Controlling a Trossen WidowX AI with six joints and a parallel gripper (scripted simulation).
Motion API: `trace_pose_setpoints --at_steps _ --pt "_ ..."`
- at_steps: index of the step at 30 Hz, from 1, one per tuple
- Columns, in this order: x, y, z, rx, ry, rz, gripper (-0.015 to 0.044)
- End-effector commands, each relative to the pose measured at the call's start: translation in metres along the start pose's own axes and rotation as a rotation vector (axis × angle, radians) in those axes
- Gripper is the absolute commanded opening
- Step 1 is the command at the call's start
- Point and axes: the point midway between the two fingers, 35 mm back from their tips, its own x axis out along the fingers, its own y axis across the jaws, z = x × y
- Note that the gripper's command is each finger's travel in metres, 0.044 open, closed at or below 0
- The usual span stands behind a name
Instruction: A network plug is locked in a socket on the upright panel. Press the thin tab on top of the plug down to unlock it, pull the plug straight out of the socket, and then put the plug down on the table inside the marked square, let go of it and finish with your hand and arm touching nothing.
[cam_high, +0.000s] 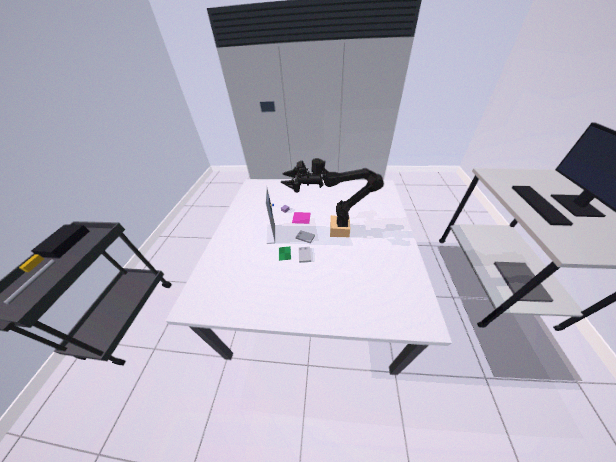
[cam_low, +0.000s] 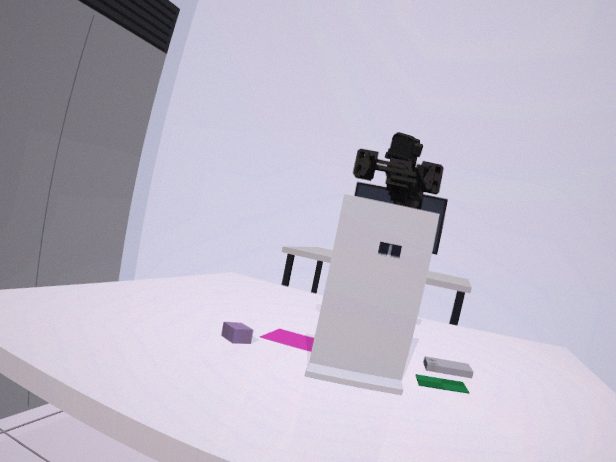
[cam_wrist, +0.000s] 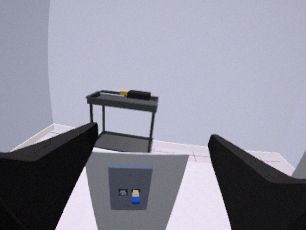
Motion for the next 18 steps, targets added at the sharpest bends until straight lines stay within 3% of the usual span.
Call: trace_pose_setpoints --at_steps 1,9,18 --pt "0.000 0.000 -0.001 0.006 0.000 0.001 0.0374" --pt "0.007 -0.005 -0.030 0.256 0.023 0.065 0.0164" --pt "0.007 -0.011 -0.067 0.567 0.073 0.135 0.0156"
